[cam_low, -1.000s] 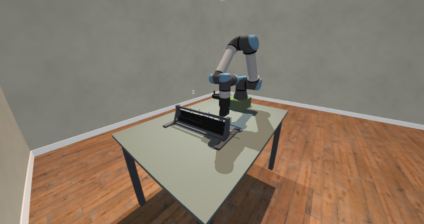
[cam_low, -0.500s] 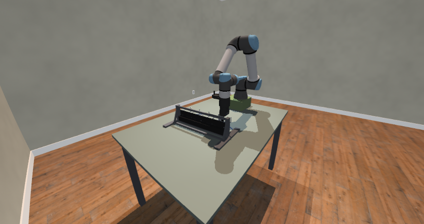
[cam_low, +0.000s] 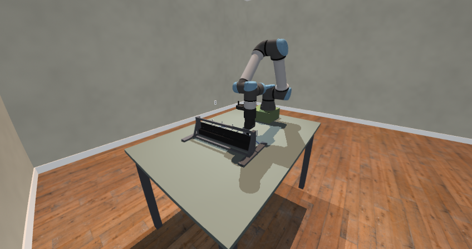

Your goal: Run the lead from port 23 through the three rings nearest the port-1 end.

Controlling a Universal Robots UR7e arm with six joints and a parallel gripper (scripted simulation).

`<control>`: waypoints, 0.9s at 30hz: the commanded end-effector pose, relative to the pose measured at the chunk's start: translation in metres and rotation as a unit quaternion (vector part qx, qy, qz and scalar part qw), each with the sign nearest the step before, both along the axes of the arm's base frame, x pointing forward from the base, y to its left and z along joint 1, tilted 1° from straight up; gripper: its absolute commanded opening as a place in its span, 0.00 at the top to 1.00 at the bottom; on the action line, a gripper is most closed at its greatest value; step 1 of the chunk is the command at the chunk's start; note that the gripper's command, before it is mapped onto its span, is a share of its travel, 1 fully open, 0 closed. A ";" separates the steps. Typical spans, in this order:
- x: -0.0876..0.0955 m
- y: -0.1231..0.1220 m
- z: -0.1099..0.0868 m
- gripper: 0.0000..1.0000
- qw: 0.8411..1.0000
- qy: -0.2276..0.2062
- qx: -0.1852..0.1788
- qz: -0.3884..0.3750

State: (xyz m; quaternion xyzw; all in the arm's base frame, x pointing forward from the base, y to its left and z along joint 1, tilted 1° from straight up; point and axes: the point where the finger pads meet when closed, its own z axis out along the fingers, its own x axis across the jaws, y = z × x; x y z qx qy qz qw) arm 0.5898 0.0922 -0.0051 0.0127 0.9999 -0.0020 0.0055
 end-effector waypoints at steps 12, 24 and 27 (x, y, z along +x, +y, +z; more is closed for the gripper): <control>0.000 0.000 0.002 0.33 1.000 -0.001 0.000 0.000; 0.000 0.000 0.020 0.33 1.000 -0.001 0.000 0.000; 0.000 0.000 0.029 0.33 1.000 -0.001 0.000 0.000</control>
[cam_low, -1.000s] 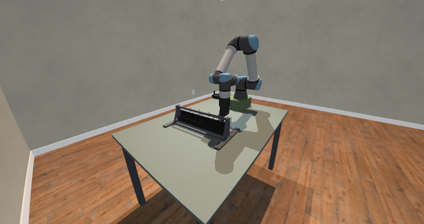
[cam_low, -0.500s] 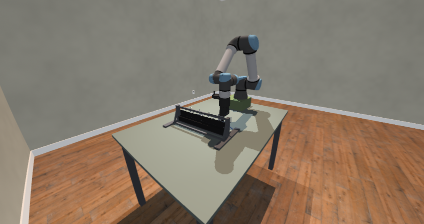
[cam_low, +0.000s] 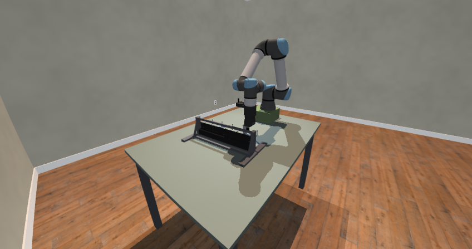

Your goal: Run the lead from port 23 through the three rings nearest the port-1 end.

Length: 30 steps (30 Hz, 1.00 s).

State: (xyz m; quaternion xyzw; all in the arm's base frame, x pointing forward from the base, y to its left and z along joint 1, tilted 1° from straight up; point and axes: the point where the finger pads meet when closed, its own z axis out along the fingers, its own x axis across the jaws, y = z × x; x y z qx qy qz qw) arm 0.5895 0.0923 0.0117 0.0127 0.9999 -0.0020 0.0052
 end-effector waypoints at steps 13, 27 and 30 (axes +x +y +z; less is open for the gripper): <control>0.000 0.000 0.047 0.33 1.000 -0.001 0.000 0.000; 0.000 0.000 0.064 0.33 1.000 -0.001 0.000 0.000; 0.000 0.000 0.064 0.33 1.000 -0.001 0.000 0.000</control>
